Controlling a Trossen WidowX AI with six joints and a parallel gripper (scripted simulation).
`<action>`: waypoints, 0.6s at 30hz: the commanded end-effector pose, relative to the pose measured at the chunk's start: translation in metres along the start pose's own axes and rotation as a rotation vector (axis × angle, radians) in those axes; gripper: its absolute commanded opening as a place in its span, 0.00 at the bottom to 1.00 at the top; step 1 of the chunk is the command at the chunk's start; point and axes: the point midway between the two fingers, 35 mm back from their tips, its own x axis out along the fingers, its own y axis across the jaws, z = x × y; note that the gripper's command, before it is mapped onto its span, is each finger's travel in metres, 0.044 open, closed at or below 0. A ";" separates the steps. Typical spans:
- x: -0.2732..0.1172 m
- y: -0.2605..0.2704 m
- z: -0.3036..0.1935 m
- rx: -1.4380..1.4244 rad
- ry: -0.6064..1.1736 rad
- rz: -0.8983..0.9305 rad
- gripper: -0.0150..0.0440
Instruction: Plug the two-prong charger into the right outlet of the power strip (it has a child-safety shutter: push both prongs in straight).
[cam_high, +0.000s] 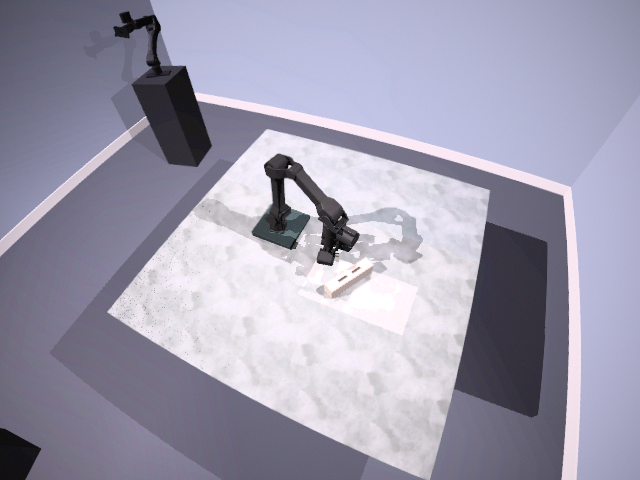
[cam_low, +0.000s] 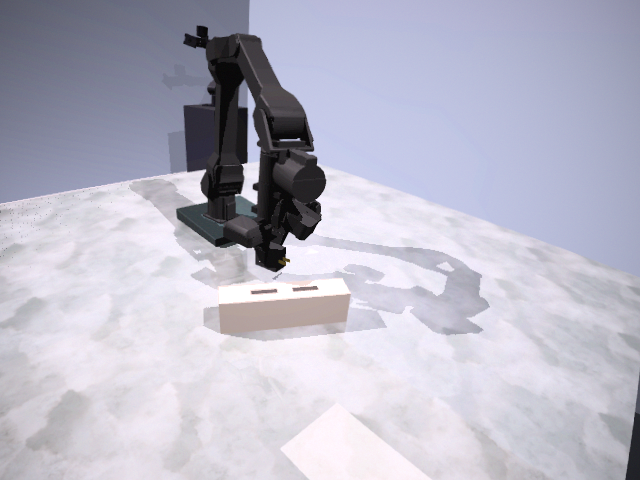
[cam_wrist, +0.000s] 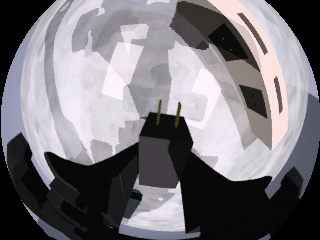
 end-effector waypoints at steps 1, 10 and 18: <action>0.002 -0.002 -0.001 0.081 -0.003 0.009 0.25; 0.007 -0.006 -0.004 0.241 0.000 0.019 0.25; 0.010 -0.011 -0.007 0.384 0.004 0.028 0.25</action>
